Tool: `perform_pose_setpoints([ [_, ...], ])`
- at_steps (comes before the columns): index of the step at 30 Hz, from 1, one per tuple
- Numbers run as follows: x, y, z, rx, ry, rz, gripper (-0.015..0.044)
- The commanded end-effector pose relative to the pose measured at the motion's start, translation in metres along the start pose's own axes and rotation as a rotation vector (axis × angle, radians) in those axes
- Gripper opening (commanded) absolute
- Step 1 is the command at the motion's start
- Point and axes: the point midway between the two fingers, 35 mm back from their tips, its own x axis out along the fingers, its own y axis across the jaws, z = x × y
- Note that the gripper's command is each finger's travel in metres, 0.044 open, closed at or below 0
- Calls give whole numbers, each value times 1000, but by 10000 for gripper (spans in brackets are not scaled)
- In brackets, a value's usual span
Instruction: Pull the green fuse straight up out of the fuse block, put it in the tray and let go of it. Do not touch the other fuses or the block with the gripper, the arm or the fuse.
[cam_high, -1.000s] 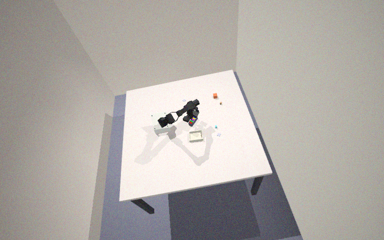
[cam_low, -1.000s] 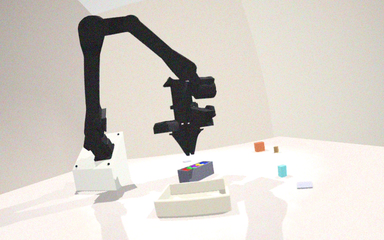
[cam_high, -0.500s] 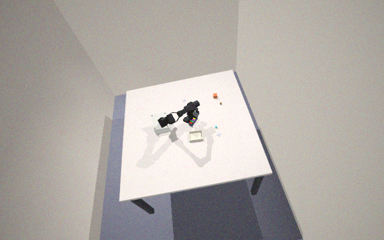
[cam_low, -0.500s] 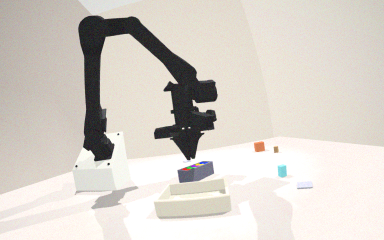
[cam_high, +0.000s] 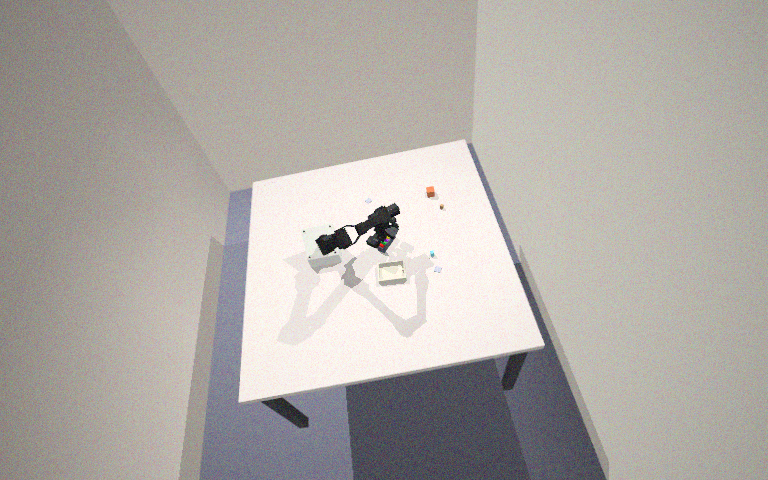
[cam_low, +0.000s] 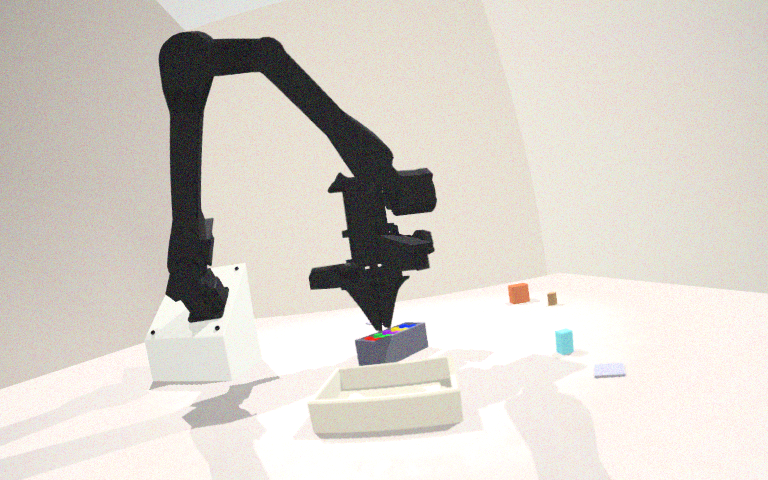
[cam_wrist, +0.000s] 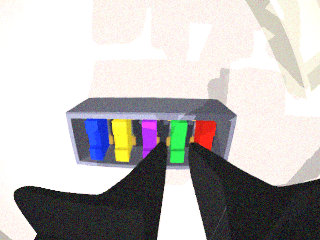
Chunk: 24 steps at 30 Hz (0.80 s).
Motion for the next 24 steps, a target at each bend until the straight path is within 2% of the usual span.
perform_pose_setpoints([
  [1, 4, -2, -1, -8, -3, -6, 69],
  [24, 13, -2, -1, -8, -3, -6, 69],
])
